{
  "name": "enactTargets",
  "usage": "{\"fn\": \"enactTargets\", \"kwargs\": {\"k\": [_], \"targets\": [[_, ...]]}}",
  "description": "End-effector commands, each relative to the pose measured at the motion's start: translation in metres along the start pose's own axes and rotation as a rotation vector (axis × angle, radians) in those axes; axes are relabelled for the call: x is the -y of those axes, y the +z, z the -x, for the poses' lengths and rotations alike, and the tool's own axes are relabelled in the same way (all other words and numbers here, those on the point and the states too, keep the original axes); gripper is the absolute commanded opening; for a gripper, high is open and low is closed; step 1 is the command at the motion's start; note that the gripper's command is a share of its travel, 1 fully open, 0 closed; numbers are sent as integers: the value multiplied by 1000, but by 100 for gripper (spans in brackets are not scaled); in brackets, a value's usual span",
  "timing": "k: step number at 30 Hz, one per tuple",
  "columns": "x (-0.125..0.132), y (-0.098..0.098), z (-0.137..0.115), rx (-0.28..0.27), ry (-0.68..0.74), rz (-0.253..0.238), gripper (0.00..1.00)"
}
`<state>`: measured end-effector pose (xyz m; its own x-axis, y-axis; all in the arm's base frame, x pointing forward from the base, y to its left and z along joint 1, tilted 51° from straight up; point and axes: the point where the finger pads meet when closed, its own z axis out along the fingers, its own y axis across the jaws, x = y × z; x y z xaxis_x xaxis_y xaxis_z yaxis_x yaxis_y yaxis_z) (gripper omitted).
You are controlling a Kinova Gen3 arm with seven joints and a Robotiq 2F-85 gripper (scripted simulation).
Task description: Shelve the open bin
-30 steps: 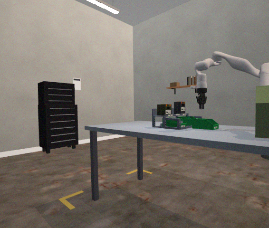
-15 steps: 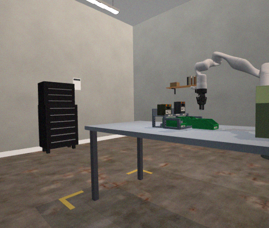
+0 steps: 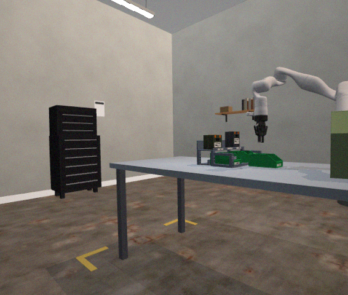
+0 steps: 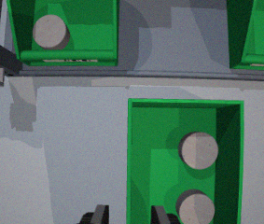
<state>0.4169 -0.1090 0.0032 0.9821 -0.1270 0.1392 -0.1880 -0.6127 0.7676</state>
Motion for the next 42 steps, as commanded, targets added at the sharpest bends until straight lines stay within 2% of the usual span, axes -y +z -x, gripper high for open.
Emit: {"fn": "enactTargets", "kwargs": {"k": [1,9,10,26,31,42], "targets": [[0,-1,0,-2,0,-1,35],[0,-1,0,-2,0,-1,35],[0,-1,0,-2,0,-1,39],[0,-1,0,-2,0,-1,39],[-20,8,-34,-1,260,-1,39],[-20,8,-34,-1,260,-1,39]]}}
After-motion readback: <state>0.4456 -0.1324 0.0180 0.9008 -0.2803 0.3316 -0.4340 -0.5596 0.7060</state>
